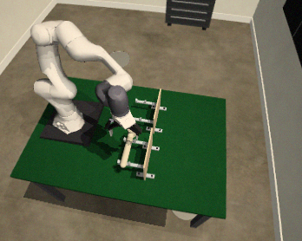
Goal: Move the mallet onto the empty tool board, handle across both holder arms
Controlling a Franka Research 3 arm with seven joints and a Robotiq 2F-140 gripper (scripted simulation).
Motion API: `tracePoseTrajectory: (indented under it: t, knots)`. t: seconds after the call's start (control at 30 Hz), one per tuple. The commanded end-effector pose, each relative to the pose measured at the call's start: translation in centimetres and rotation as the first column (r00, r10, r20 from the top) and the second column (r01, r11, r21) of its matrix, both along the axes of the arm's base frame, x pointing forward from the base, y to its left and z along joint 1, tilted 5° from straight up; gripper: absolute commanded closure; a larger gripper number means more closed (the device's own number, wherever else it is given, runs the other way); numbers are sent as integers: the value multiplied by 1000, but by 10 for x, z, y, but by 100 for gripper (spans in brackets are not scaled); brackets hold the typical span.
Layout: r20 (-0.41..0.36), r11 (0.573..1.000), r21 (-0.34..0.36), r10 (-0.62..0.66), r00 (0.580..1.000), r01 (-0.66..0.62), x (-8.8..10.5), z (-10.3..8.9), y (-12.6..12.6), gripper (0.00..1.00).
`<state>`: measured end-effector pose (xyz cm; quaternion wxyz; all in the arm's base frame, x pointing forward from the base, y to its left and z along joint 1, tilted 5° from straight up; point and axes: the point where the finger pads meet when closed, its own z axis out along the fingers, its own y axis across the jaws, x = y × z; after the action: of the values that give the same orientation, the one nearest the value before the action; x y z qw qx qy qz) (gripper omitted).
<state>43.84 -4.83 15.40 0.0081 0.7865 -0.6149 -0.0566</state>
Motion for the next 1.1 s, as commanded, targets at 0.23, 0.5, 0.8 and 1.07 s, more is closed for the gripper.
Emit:
tracePoseTrajectory:
  t: [0.23, 0.5, 0.8, 1.07]
  knots:
    - [21, 999, -23, -31, 999, 32, 12, -3, 9, 0]
    - [21, 999, -23, -31, 999, 32, 12, -3, 9, 0]
    - [21, 999, -23, -31, 999, 32, 12, -3, 9, 0]
    - [20, 999, -23, -31, 999, 32, 12, -4, 9, 0]
